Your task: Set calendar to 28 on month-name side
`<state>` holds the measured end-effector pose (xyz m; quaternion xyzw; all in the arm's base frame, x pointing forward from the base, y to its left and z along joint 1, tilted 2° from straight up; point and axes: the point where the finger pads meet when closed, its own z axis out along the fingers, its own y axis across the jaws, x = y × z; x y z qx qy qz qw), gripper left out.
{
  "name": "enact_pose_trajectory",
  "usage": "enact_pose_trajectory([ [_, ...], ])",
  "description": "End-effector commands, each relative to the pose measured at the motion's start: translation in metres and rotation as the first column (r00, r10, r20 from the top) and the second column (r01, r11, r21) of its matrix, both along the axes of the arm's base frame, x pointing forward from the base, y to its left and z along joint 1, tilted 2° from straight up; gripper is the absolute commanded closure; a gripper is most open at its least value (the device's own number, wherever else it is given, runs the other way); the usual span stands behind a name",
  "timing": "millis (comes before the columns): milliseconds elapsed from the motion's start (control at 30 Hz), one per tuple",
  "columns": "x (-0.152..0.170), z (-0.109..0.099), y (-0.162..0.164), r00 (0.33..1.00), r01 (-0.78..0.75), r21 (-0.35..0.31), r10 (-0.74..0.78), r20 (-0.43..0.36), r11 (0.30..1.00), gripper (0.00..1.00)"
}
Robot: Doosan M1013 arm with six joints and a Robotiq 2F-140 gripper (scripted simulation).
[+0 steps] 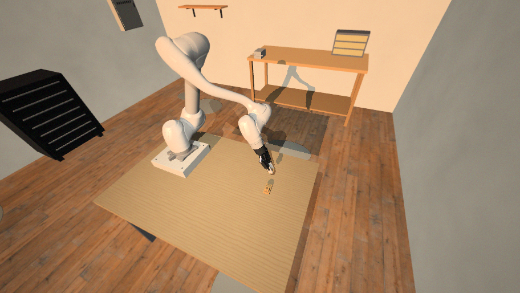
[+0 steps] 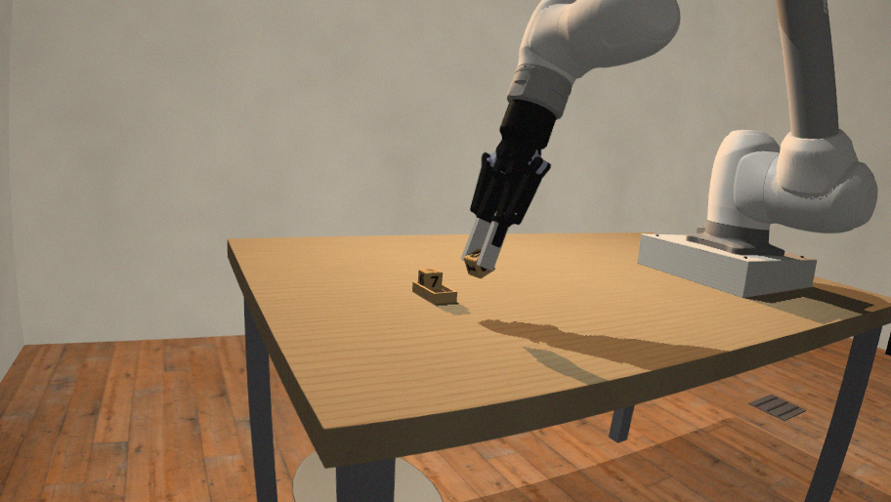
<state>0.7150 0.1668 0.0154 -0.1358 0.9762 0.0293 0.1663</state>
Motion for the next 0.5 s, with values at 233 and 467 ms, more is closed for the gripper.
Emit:
enact_pose_trajectory([
  [233,0.007,0.0039,0.0006,0.994,0.009,-0.053,-0.015,-0.111,0.999,0.76],
  [467,0.0097,0.0026,0.0017,0.963,-0.003,-0.096,-0.023,-0.27,0.995,0.76],
])
